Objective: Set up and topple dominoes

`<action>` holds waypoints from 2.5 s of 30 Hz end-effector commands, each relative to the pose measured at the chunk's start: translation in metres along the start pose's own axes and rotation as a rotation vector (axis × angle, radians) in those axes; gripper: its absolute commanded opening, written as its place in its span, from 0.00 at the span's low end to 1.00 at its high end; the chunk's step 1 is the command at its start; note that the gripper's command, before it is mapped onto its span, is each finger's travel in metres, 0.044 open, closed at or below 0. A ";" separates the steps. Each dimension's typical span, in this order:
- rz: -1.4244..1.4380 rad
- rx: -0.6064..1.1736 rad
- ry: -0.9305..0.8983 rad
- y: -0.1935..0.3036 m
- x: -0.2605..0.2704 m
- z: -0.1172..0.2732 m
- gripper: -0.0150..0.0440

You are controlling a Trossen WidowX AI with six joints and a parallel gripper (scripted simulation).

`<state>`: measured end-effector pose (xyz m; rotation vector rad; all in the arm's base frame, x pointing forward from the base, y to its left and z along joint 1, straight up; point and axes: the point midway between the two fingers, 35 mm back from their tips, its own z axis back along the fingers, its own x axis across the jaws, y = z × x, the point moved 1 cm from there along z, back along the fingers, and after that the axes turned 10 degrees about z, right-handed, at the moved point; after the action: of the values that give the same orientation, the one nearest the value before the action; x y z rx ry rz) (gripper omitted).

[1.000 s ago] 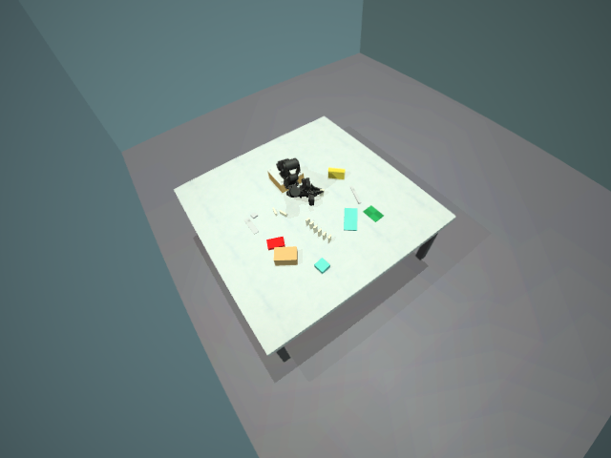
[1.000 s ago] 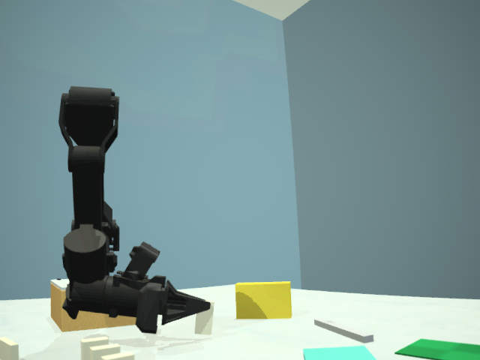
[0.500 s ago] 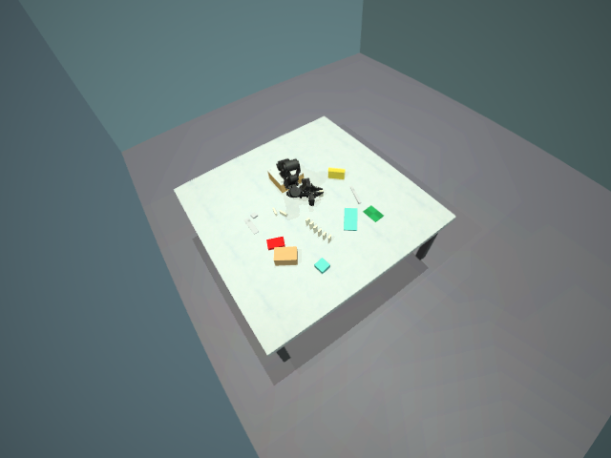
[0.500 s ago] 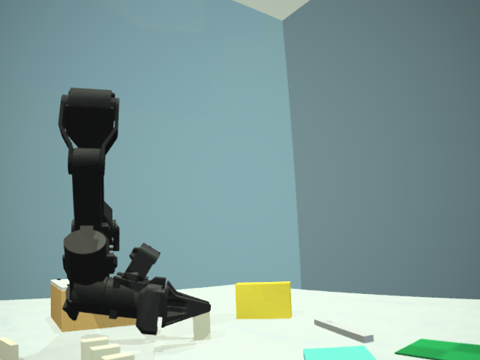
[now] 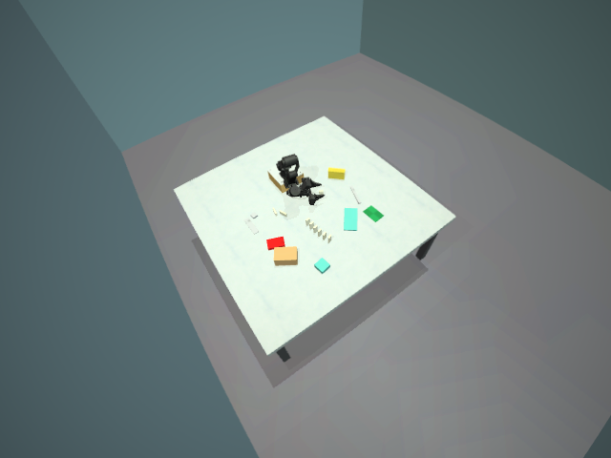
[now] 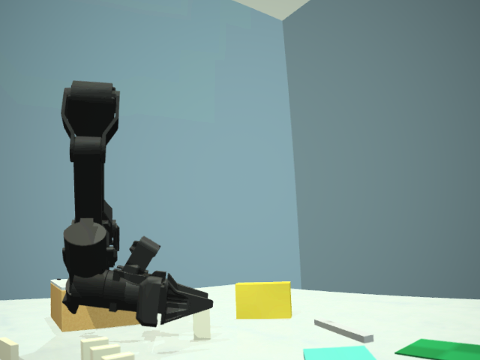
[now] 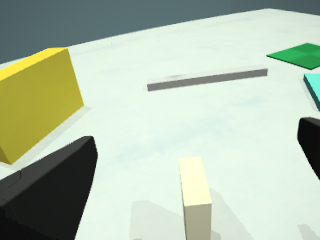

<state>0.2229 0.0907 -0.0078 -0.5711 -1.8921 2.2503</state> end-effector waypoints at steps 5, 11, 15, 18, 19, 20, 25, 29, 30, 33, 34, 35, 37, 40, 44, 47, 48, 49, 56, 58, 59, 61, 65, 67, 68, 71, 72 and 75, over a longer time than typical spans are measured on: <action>0.000 0.000 0.000 -0.035 -0.004 0.005 1.00; -0.128 0.059 0.007 -0.029 -0.014 -0.002 1.00; -0.460 0.242 0.045 -0.010 -0.035 -0.024 1.00; -0.708 0.414 0.101 -0.001 -0.045 -0.039 1.00; -0.784 0.476 0.127 0.000 -0.047 -0.043 1.00; -0.856 0.540 0.157 0.000 -0.048 -0.047 1.00; -1.138 0.867 0.369 -0.017 -0.043 -0.052 1.00; -1.209 1.001 0.563 -0.043 -0.043 -0.053 1.00; -1.222 1.034 0.597 -0.048 -0.040 -0.051 1.00; -1.247 1.130 0.706 -0.064 -0.031 -0.042 1.00; -1.252 1.162 0.742 -0.069 -0.027 -0.038 1.00; -1.255 1.185 0.756 -0.071 -0.025 -0.035 1.00; -1.257 1.222 0.791 -0.077 -0.020 -0.030 1.00; -1.251 1.271 0.857 -0.087 -0.015 -0.022 1.00; -1.250 1.279 0.868 -0.089 -0.014 -0.020 1.00; -1.250 1.279 0.868 -0.089 -0.014 -0.020 1.00; -1.250 1.279 0.868 -0.089 -0.014 -0.020 1.00; -1.250 1.279 0.868 -0.089 -0.014 -0.020 1.00; -1.250 1.279 0.868 -0.076 -0.013 -0.024 1.00; -1.250 1.279 0.868 -0.057 -0.010 -0.027 1.00; -1.250 1.279 0.868 -0.047 -0.008 -0.029 1.00; -1.250 1.279 0.868 -0.031 -0.004 -0.030 1.00; -1.250 1.279 0.868 -0.025 -0.003 -0.030 1.00; -1.250 1.279 0.868 -0.024 -0.003 -0.030 1.00; -1.250 1.279 0.868 -0.023 -0.003 -0.030 1.00; -1.250 1.279 0.868 -0.018 -0.002 -0.031 1.00; -1.250 1.279 0.868 -0.016 -0.002 -0.031 1.00; -1.250 1.279 0.868 -0.012 -0.001 -0.032 1.00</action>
<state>0.2363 0.1241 0.0065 -0.0110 -0.0408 1.3905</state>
